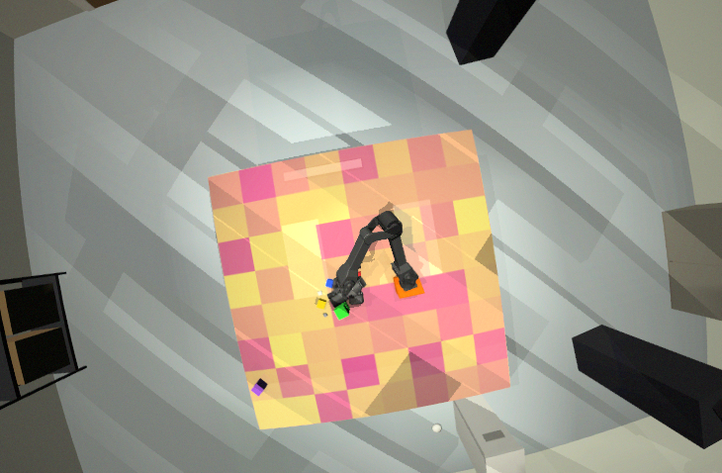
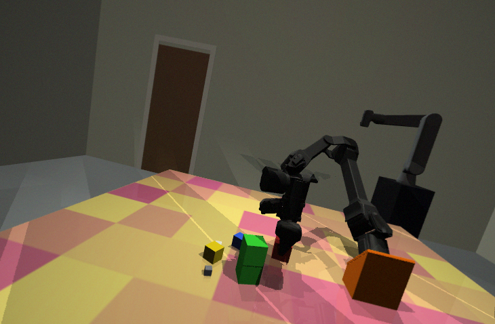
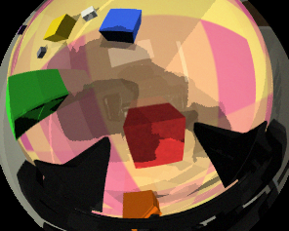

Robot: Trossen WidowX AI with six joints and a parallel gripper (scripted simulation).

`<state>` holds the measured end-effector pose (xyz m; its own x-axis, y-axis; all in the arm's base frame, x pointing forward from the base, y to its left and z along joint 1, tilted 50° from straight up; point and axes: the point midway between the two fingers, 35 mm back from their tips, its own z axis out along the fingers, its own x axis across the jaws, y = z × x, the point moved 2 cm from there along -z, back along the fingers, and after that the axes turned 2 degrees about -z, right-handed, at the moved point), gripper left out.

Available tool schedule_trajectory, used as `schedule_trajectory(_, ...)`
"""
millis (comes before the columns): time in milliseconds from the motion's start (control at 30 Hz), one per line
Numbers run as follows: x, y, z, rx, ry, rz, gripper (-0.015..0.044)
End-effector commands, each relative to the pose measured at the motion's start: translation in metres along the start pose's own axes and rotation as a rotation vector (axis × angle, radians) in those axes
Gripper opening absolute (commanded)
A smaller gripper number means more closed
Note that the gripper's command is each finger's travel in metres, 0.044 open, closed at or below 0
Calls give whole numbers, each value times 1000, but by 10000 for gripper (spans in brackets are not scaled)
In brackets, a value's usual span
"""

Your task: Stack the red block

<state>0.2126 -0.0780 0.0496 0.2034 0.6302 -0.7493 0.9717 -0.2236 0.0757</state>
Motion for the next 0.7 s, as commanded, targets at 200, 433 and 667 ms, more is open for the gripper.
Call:
schedule_trajectory(200,-1,-2,17,1,-8,-4,440)
schedule_trajectory(433,-2,-3,21,2,-9,-4,440)
schedule_trajectory(667,-2,-3,21,2,-9,-4,440)
